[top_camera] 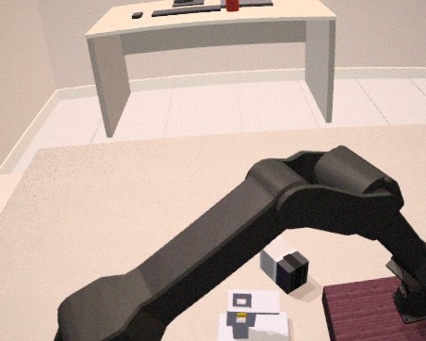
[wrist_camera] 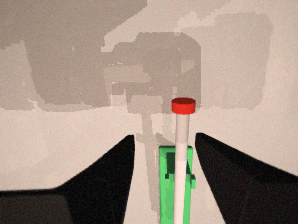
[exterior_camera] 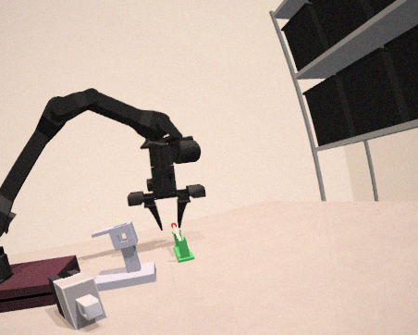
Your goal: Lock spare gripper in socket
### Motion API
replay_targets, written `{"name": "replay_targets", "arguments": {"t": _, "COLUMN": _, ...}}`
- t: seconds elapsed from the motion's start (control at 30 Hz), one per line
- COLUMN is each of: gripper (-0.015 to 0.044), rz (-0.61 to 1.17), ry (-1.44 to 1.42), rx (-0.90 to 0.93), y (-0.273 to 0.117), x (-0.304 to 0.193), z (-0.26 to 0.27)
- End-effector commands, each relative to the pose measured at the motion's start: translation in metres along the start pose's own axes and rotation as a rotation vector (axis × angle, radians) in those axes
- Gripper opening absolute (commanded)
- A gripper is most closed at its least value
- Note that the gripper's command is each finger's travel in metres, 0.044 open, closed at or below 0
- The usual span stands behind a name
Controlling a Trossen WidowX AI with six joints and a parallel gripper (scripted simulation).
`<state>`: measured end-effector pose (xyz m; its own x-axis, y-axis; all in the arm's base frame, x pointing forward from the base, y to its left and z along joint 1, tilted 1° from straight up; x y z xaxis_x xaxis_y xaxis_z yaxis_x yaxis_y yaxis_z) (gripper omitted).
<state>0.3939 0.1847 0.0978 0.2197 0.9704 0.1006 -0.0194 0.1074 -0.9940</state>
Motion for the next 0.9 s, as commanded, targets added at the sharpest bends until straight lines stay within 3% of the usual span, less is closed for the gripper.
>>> {"name": "replay_targets", "arguments": {"t": 0.0, "gripper": 0.0200, "rz": -0.002, "ry": 0.000, "rx": -0.002, "y": -0.010, "x": 0.001, "z": 0.001}}
{"name": "replay_targets", "arguments": {"t": 0.7, "gripper": 0.0200, "rz": 0.030, "ry": 0.004, "rx": 0.041, "y": -0.047, "x": 0.001, "z": 0.009}}
{"name": "replay_targets", "arguments": {"t": 0.87, "gripper": 0.0331, "rz": 0.032, "ry": 0.004, "rx": 0.043, "y": -0.039, "x": 0.000, "z": 0.008}}
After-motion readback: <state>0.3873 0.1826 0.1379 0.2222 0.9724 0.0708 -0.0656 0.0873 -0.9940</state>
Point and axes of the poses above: the point midway between the two fingers, 35 mm back from their tips, its own y axis out along the fingers, its own z axis across the jaws, x = y × z, the point moved 4 cm from there along -y, back along the fingers, and after that the axes turned 7 degrees about y, right-handed, at the moved point
